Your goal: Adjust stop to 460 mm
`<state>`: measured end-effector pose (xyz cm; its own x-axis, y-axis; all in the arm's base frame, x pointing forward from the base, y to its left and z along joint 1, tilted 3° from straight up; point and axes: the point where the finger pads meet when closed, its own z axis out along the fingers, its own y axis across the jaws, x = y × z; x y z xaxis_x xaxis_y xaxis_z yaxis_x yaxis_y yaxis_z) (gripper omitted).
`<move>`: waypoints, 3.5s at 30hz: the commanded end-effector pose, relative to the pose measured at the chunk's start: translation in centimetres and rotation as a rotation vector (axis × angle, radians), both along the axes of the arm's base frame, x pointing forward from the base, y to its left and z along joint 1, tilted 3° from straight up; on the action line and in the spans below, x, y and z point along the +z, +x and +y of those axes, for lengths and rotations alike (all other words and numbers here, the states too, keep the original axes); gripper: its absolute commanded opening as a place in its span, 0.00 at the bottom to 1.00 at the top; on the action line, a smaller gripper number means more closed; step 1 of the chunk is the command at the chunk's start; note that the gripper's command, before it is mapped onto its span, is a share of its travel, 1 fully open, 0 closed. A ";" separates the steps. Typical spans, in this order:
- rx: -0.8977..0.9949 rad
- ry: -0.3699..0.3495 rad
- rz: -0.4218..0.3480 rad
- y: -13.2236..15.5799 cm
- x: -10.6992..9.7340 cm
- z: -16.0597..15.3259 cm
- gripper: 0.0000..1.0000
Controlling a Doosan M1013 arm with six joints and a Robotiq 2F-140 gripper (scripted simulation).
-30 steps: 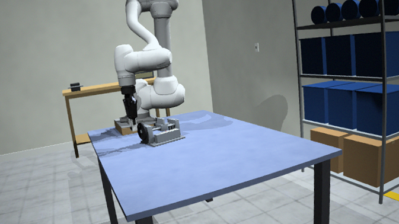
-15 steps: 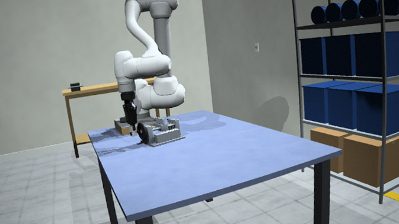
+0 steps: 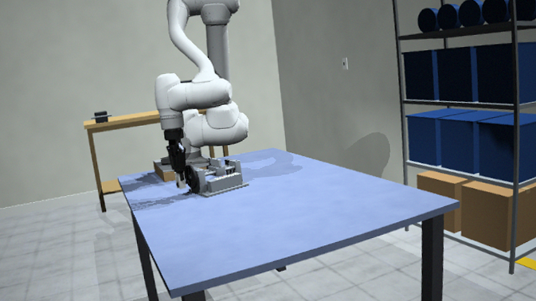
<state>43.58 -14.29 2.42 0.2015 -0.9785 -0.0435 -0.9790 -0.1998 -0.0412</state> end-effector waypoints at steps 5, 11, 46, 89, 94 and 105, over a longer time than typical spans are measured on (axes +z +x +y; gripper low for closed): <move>-0.001 0.000 -0.001 1.2 -0.7 0.3 0.04; -0.001 0.000 -0.001 2.0 -0.9 0.5 0.04; -0.001 0.000 -0.001 5.1 4.4 0.9 0.04; -0.001 0.000 -0.001 -0.8 3.9 -0.3 0.04; -0.001 0.000 -0.001 -1.0 3.3 -0.3 0.04; -0.001 0.000 -0.001 -1.0 1.6 -0.3 0.04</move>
